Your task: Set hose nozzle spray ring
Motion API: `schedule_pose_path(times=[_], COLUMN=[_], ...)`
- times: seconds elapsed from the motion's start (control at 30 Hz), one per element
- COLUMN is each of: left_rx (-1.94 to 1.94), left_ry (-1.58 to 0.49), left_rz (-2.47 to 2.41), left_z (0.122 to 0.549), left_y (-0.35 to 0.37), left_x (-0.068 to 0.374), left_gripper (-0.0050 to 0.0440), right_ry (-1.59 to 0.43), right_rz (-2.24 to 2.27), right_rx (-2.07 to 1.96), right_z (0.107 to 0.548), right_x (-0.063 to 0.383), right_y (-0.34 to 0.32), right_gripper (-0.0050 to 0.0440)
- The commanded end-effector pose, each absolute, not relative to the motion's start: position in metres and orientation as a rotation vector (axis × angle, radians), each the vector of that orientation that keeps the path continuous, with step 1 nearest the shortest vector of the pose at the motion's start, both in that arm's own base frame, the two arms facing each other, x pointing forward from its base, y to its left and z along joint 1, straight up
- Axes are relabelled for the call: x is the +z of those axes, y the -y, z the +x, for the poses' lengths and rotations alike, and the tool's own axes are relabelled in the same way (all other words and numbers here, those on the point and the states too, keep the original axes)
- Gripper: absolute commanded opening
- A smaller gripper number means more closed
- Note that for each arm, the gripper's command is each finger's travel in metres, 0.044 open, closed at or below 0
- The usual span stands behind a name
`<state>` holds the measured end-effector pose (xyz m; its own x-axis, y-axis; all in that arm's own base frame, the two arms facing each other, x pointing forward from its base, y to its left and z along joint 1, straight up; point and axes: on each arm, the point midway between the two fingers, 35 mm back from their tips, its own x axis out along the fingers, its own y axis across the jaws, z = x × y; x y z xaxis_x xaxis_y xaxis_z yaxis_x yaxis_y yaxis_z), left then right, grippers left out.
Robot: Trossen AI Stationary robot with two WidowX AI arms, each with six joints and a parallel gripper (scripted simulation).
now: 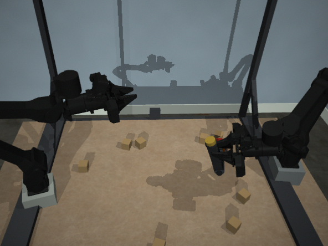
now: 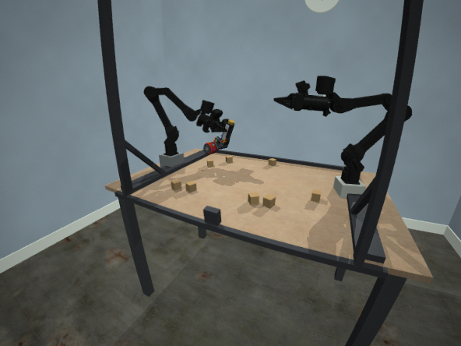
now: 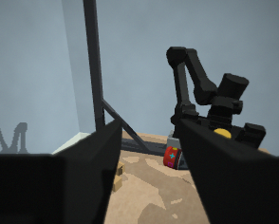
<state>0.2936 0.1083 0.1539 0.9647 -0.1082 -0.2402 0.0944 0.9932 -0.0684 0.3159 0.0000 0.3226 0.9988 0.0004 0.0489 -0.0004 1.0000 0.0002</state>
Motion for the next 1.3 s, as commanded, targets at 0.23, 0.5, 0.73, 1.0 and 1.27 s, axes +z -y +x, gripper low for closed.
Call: schedule_pose_path(times=[0.23,0.5,0.73,1.0,1.27], left_rx=[-0.108,-0.108,-0.108,-0.149,-0.196], left_ry=[-0.224,-0.224,-0.224,-0.230,-0.240], left_rz=[-0.039,-0.039,-0.039,-0.052,-0.061], left_z=[0.295,0.295,0.295,0.275,0.254], left_y=[-0.109,-0.109,-0.109,-0.109,-0.111], left_x=[0.162,0.162,0.162,0.148,0.132], left_gripper=[0.0165,0.0165,0.0165,0.0165,0.0165], right_ry=[0.068,0.068,0.068,0.068,0.068], right_rz=[0.005,0.005,0.005,0.005,0.005], right_rx=[0.005,0.005,0.005,0.005,0.005], right_z=[0.315,0.315,0.315,0.315,0.315], right_x=[0.330,0.330,0.330,0.330,0.330], right_y=[-0.001,-0.001,-0.001,-0.001,-0.001], right_gripper=[0.0180,0.0180,0.0180,0.0180,0.0180])
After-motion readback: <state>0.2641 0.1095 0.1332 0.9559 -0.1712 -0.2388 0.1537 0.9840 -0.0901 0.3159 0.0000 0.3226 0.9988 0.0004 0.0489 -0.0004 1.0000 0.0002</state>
